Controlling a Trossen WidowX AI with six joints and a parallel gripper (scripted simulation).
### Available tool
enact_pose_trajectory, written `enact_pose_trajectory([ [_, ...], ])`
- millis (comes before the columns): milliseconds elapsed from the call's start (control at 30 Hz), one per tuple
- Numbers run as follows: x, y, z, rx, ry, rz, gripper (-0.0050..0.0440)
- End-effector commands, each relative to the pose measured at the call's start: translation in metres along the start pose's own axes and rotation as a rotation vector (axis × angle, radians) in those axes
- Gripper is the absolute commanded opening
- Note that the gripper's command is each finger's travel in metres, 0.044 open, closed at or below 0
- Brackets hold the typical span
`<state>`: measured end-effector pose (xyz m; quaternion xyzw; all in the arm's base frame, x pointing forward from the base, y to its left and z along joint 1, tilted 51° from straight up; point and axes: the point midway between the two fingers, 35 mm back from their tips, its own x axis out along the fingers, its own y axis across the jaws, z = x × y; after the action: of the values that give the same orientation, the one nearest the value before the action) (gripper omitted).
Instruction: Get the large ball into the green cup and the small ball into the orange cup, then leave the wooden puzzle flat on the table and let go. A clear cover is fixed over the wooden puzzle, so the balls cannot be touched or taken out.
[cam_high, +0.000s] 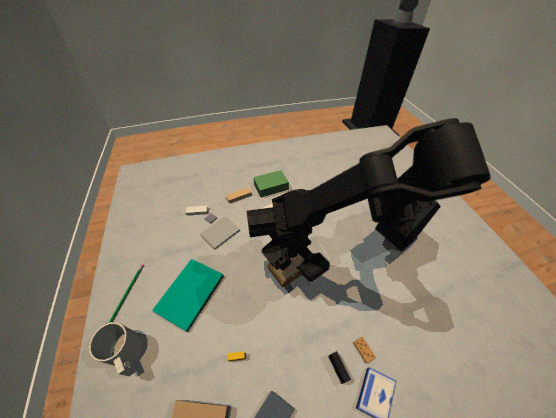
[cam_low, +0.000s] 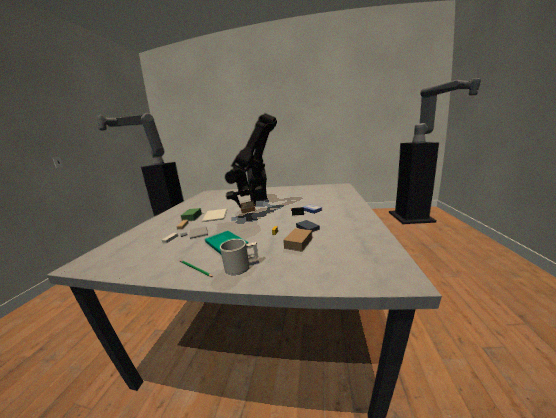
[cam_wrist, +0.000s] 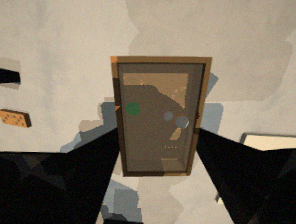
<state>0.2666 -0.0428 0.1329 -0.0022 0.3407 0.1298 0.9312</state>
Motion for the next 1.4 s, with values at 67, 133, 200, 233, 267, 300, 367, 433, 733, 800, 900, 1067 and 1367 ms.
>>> enact_pose_trajectory([
  [67, 0.0004, -0.0028, 0.0004, 0.0, 0.0, 0.085, 0.0],
  [133, 0.0003, -0.0036, 0.0005, 0.0, -0.002, 0.114, 0.0],
  [200, 0.0002, -0.0046, 0.0006, 0.001, -0.012, 0.143, 0.0],
  [233, 0.0002, -0.005, 0.0005, 0.001, -0.024, 0.155, 0.0],
  [267, 0.0003, -0.0053, 0.0003, 0.001, -0.037, 0.163, 0.0],
  [300, 0.0005, -0.0055, 0.0001, 0.001, -0.052, 0.168, 0.0],
  [367, 0.0006, -0.0057, -0.0002, 0.001, -0.067, 0.171, 0.0],
  [433, 0.0008, -0.0058, -0.0005, 0.001, -0.08, 0.173, 0.0],
  [733, 0.0028, -0.0064, -0.0028, -0.003, -0.189, 0.17, 0.0],
  [800, 0.0032, -0.0064, -0.0033, -0.004, -0.212, 0.169, 0.0],
  [900, 0.0035, -0.0062, -0.0041, -0.006, -0.243, 0.166, 0.0],
  [1067, 0.0035, -0.0057, -0.0049, -0.008, -0.269, 0.164, 0.0],
  [1367, 0.0034, -0.0054, -0.0049, -0.009, -0.269, 0.161, 0.0],
])
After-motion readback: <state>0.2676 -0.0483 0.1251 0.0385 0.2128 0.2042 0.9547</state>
